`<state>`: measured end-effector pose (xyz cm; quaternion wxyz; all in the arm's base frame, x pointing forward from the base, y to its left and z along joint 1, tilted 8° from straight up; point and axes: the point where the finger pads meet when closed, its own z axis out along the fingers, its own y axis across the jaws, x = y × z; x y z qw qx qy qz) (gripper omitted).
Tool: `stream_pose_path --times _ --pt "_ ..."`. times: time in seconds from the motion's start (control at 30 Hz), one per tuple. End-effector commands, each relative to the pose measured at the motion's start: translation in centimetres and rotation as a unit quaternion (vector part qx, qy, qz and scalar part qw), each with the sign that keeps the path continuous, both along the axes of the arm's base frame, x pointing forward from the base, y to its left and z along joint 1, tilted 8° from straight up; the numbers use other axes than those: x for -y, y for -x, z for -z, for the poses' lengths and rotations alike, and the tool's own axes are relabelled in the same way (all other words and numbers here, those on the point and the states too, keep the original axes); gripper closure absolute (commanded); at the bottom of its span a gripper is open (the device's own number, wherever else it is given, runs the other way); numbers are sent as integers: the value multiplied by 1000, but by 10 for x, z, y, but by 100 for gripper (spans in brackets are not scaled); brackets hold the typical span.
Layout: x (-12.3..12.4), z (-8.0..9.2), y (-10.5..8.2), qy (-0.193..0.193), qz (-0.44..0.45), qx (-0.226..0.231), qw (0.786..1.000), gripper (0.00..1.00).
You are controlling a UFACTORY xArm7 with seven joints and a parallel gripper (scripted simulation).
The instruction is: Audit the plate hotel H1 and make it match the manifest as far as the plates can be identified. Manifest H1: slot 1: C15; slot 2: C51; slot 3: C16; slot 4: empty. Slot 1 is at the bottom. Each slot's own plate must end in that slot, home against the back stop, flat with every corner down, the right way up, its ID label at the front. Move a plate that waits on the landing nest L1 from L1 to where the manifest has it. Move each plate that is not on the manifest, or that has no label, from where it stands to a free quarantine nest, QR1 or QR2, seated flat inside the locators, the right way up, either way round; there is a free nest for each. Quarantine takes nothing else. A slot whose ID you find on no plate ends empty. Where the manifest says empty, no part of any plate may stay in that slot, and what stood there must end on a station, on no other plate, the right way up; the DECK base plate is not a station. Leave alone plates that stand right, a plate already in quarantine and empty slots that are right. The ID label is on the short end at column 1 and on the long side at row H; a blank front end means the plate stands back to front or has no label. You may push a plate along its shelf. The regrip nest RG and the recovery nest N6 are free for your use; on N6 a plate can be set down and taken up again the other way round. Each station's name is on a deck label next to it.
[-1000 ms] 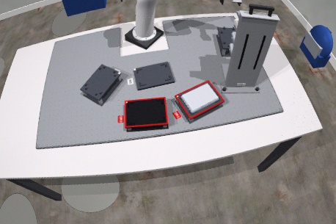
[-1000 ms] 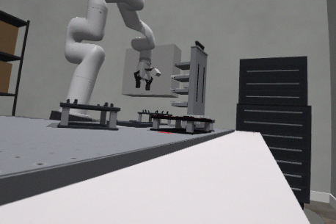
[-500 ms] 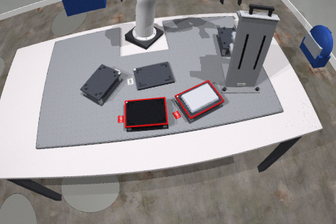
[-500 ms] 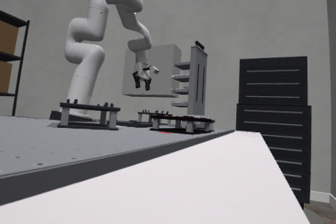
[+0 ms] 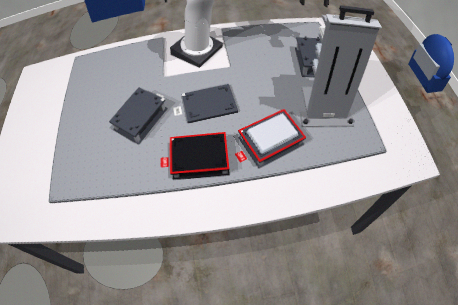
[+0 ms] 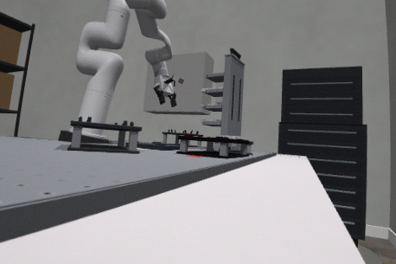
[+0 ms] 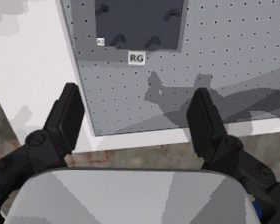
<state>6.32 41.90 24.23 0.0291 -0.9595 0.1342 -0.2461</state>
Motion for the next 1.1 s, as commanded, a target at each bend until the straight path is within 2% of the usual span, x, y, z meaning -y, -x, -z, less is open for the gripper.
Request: stream_pose_path --times 0.0,0.43,0.5,1.0,1.07 --pt "-1 -2 0 5 4 23 1000 0" --pt "-1 -1 0 31 18 127 991 0" --pt "-1 -1 0 31 18 127 991 0" --pt "0 -1 0 61 33 244 967 0" --pt "0 -1 0 61 33 244 967 0"
